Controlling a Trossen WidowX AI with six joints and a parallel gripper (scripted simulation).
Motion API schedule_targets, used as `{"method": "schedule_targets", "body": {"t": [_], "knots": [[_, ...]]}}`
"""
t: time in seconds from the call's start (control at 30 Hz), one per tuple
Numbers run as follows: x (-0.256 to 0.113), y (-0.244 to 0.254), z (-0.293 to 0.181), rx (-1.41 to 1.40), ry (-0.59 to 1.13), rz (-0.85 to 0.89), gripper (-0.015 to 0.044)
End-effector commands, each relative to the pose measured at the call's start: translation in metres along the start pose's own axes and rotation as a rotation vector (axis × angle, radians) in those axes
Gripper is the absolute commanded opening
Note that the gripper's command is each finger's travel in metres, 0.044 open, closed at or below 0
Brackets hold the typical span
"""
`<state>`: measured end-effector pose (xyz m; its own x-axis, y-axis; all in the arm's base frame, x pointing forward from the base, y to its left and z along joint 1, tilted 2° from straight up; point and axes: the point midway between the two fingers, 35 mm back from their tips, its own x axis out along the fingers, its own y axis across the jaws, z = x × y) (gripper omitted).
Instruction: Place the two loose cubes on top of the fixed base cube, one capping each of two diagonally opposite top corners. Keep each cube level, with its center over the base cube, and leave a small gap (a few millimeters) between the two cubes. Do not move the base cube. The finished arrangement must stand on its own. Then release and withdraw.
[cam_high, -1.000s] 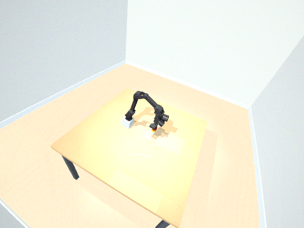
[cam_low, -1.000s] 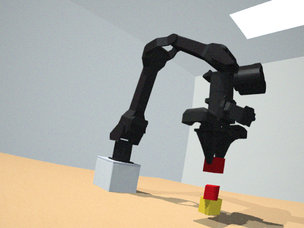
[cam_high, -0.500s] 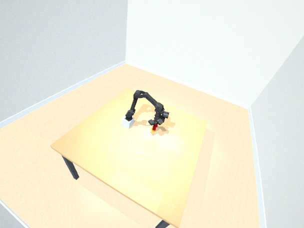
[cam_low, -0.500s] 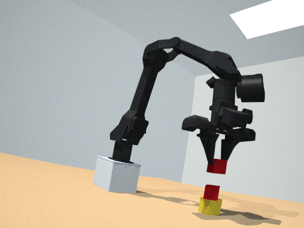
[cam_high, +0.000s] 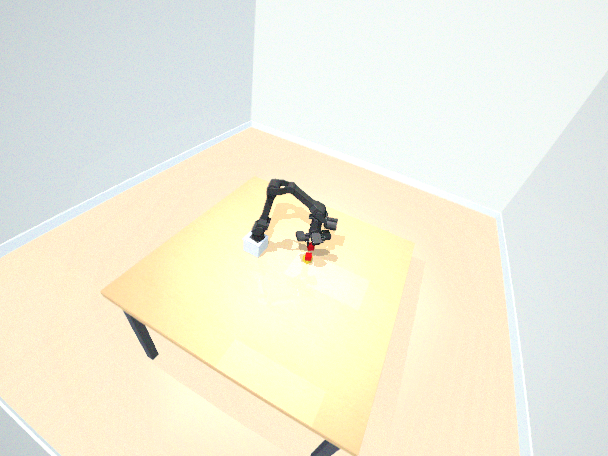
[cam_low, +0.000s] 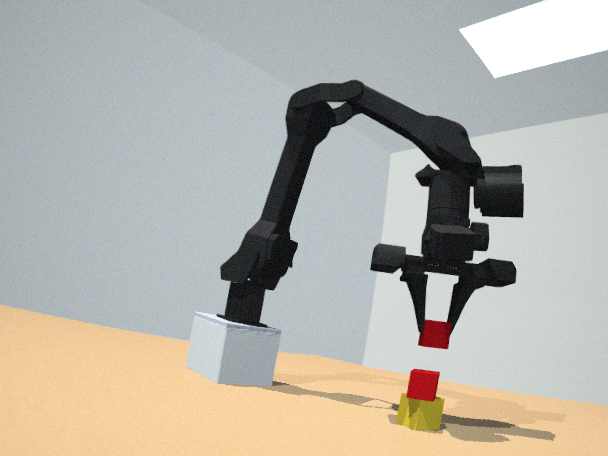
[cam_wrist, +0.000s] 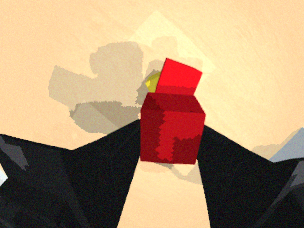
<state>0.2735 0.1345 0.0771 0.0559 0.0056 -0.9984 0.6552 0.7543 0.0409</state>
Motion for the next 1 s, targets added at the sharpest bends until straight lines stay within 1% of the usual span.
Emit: {"method": "schedule_targets", "body": {"t": [0.0, 0.17, 0.4, 0.73, 0.97], "knots": [[0.000, 0.002, -0.010, 0.122, -0.006, 0.004, 0.0105], [0.000, 0.003, -0.021, 0.236, -0.005, 0.005, 0.0105], [0.001, 0.003, -0.021, 0.241, -0.004, 0.005, 0.0105], [0.029, 0.002, -0.021, 0.286, 0.019, 0.009, 0.0105], [0.031, 0.002, -0.021, 0.289, 0.021, 0.009, 0.0105]]}}
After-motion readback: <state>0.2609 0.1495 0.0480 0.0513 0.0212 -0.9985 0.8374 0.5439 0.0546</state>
